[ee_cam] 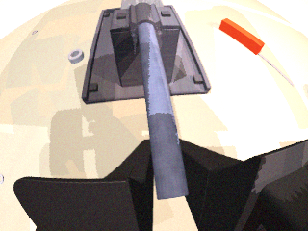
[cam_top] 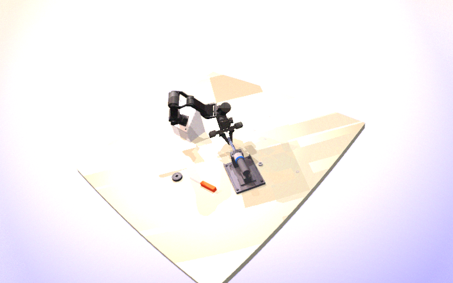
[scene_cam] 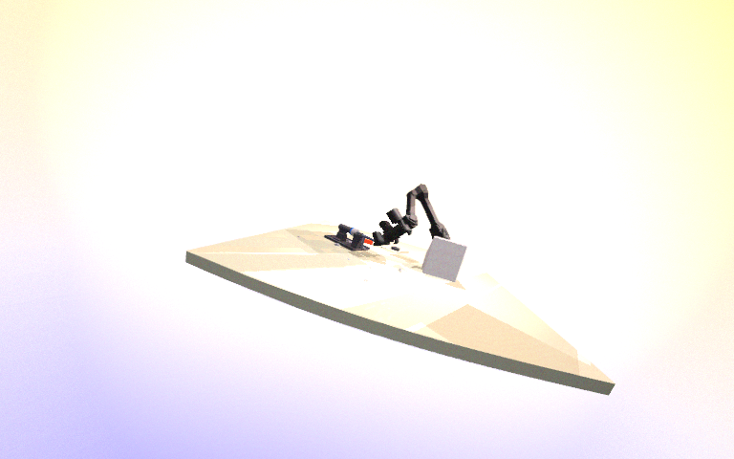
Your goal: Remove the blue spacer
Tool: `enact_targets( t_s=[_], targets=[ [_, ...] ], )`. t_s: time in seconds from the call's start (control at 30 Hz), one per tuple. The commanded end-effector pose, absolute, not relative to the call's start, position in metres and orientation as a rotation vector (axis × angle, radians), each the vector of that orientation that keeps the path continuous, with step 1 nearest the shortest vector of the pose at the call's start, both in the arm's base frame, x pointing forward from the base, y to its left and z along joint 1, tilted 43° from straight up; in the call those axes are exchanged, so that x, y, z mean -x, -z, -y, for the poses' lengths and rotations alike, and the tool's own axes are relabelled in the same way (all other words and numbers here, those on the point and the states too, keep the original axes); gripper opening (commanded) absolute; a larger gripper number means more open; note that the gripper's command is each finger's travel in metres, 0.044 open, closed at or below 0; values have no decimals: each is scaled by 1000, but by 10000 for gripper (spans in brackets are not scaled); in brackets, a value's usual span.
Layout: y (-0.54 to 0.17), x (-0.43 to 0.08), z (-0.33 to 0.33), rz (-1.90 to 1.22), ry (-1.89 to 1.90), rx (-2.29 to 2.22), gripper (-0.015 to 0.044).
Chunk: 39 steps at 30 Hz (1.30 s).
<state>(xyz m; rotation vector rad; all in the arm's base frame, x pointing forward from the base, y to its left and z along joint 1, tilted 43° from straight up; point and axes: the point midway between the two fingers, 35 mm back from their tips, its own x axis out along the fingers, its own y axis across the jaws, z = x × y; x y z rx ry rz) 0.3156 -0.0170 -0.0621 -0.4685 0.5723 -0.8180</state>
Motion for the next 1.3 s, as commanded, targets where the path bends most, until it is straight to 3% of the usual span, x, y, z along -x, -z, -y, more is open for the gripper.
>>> enact_targets(
  t_s=[0.0,1.27],
  targets=[
    [62,-315,16,-572,818,470,0],
    [64,-311,15,-572,818,470,0]
  ],
)
